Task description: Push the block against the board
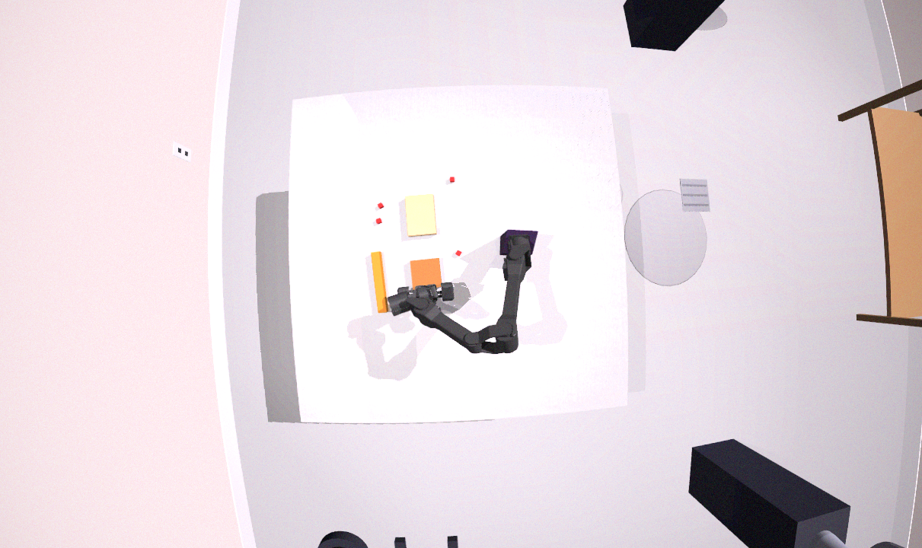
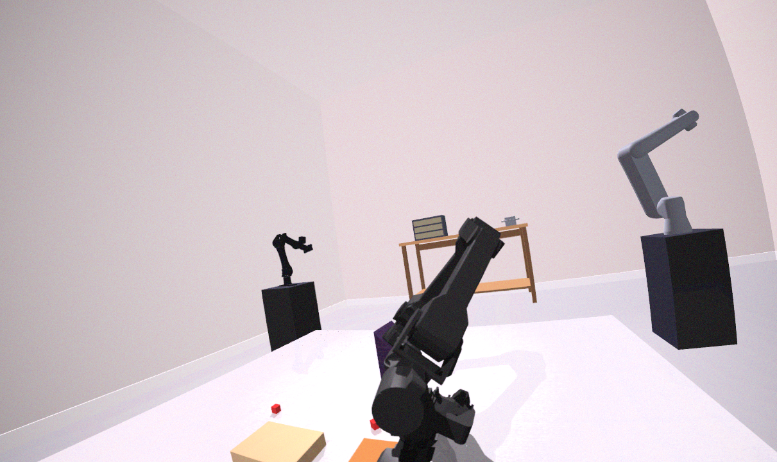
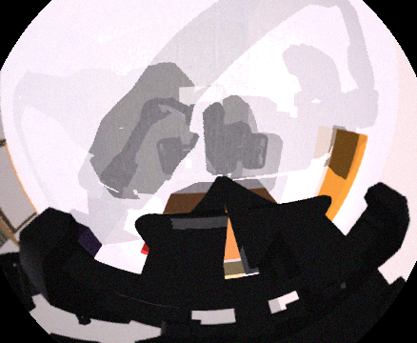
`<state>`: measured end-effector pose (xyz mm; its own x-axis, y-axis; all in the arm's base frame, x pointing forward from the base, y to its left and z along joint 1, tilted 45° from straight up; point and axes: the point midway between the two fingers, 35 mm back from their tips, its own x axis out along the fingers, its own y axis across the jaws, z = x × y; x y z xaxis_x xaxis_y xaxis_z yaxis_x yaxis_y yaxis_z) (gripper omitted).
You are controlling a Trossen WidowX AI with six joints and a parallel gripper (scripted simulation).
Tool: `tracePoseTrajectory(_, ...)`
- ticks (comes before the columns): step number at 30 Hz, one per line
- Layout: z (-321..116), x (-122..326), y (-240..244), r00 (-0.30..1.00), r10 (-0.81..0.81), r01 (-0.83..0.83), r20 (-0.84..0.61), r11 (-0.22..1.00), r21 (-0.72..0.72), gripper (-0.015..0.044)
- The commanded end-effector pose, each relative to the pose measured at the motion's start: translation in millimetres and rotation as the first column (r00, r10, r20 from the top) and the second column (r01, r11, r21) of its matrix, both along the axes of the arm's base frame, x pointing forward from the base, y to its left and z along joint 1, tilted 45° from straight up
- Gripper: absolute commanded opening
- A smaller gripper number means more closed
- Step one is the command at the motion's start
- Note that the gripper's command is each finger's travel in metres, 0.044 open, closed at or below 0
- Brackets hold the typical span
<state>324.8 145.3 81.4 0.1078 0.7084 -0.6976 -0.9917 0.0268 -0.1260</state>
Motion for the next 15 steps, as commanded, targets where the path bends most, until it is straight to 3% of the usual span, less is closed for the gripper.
tracePoseTrajectory(1,-5.9,1.3,-5.4,1.0,-0.001,0.001,0.0,1.0,-0.003,0.0)
tracePoseTrajectory(15,-19.8,4.0,-19.0,1.0,0.0,0.0,0.0,1.0,-0.006,0.0)
